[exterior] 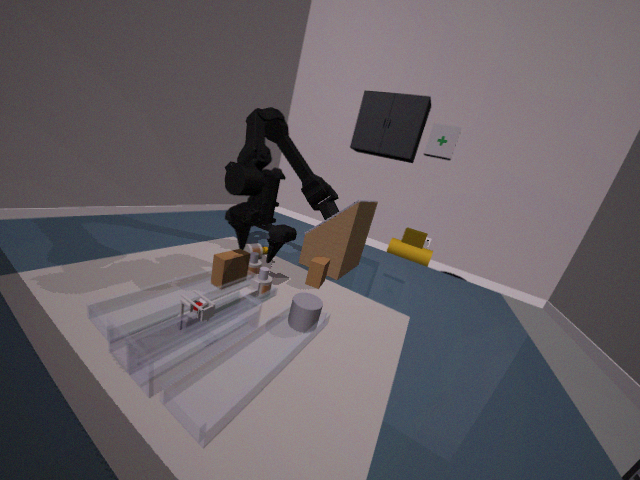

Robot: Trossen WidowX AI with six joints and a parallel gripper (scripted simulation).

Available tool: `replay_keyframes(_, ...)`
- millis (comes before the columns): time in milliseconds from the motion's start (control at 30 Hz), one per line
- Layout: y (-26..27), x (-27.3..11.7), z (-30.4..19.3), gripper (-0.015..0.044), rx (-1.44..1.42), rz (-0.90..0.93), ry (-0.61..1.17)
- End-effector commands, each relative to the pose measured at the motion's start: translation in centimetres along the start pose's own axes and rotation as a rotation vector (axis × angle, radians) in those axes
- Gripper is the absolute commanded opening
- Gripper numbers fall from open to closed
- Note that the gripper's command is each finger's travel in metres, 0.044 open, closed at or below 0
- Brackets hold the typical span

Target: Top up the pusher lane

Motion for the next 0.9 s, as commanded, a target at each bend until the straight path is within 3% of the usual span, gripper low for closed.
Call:
replay_keyframes(0,-0.1,0.7,-0.1,0.0440,-0.007,-0.006,0.003)
replay_keyframes(600,-0.1,3.3,-0.2,0.0440,-0.005,-0.007,0.003)
replay_keyframes(867,-0.1,3.3,-0.2,0.0230,-0.005,-0.007,0.003)
Point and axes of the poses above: the point midway between the two fingers, 35 mm back from their tips, its own x axis out along the fingers, its own y axis across the jaws, z = x × y, the point moved 1 cm from there along -x, back along the fingers, and after that the axes turned 4 degrees about x, right-handed, at the moved point
